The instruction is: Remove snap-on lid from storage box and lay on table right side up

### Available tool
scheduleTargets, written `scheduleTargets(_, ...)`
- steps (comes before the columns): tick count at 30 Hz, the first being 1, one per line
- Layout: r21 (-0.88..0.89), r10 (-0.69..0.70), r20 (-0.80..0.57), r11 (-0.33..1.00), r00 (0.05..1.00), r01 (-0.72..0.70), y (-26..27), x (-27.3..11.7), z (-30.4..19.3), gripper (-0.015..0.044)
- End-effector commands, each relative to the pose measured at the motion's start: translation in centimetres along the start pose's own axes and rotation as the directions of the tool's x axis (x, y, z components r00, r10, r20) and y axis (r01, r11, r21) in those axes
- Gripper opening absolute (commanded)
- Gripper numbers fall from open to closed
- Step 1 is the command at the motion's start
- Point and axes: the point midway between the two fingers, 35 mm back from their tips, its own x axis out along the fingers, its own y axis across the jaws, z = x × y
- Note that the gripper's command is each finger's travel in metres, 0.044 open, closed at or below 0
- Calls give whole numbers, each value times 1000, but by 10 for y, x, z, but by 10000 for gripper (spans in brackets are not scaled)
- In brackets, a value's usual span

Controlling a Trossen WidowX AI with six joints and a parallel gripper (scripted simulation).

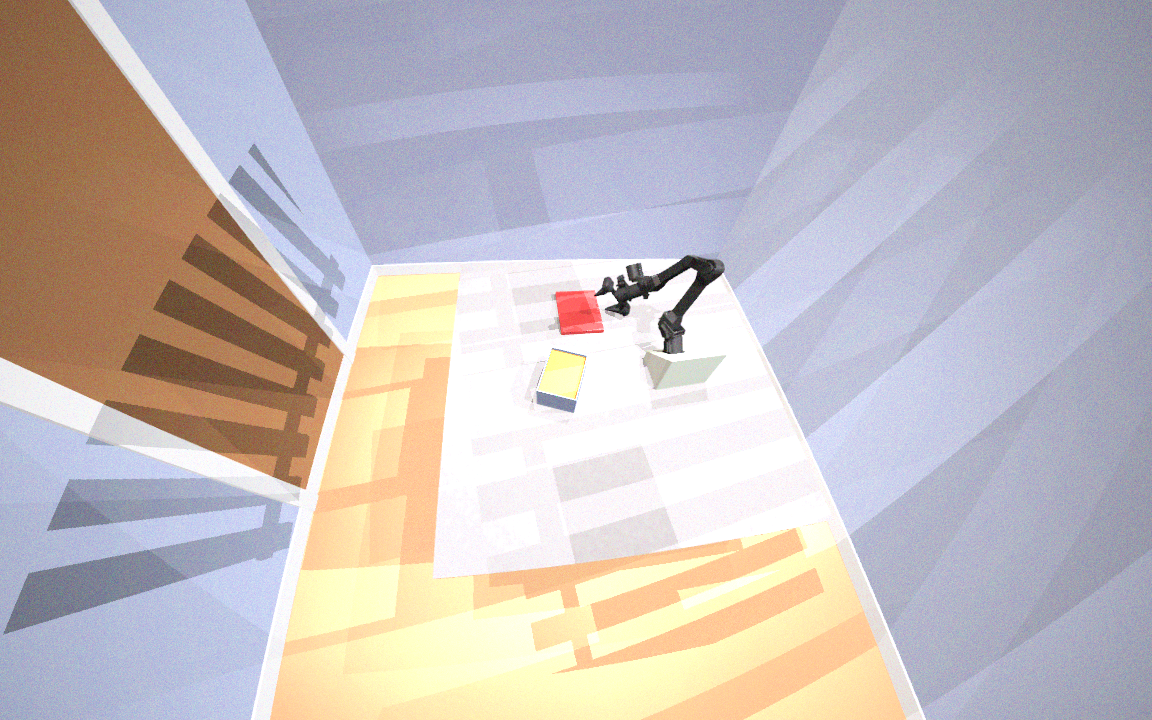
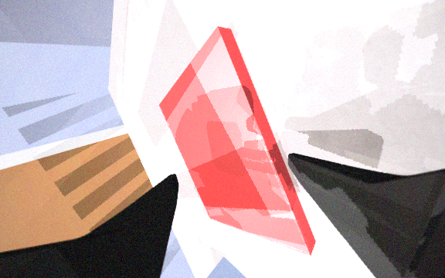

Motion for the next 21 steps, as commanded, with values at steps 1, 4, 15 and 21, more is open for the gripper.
scheduleTargets(1,-7,3,-1,1000,1000,-3,-6,-8,-1,440)
scheduleTargets(4,-7,3,-1,1000,1000,-3,-10,-13,-1,440)
scheduleTargets(15,-9,1,-2,1000,1000,-1,-24,-30,-1,440)
scheduleTargets(21,-10,0,-2,1000,1000,0,-32,-39,-1,440)
